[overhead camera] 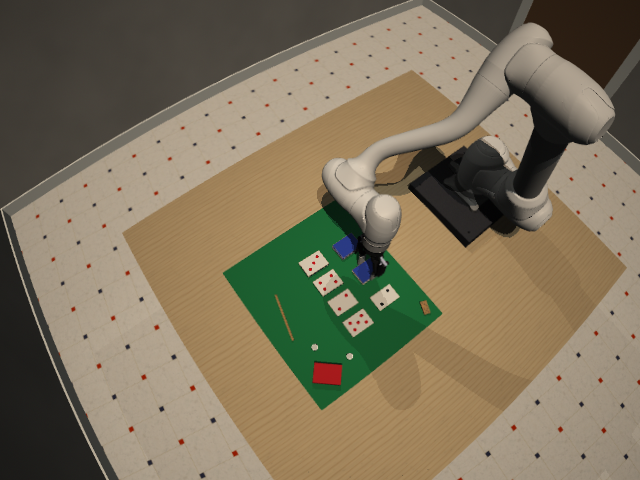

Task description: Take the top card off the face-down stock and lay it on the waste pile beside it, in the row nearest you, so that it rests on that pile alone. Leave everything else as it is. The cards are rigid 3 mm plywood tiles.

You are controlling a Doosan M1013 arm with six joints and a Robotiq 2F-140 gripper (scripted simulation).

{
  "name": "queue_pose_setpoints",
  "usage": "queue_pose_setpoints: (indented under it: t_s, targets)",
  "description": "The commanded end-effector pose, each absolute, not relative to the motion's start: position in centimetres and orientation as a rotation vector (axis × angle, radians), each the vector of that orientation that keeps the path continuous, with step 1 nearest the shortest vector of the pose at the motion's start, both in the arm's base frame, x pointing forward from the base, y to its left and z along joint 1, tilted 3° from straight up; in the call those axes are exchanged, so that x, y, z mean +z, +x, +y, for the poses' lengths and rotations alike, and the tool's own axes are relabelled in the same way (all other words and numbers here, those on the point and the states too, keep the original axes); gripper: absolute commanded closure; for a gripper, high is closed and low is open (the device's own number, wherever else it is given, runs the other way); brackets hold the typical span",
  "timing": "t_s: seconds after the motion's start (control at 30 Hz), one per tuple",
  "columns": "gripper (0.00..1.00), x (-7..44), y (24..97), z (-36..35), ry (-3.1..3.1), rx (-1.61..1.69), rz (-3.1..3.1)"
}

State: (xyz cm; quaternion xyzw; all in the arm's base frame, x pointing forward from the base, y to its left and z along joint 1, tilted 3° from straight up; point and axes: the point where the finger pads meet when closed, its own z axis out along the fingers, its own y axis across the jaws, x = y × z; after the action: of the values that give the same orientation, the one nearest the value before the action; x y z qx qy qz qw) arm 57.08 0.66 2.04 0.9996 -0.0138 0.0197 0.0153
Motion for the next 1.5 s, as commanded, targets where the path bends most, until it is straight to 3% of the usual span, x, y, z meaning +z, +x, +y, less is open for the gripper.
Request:
queue_pose_setpoints:
  t_s: [0.0, 1.0, 1.03, 1.47]
  targets:
    - [0.57, 2.03, 57.08, 0.66, 3.110, 0.061, -0.043]
    - [0.57, 1.49, 57.10, 0.64, 3.110, 0.061, -0.043]
    - [0.50, 1.49, 57.10, 0.64, 3.110, 0.061, -0.043]
    - [0.50, 1.49, 57.10, 0.64, 3.110, 0.061, -0.043]
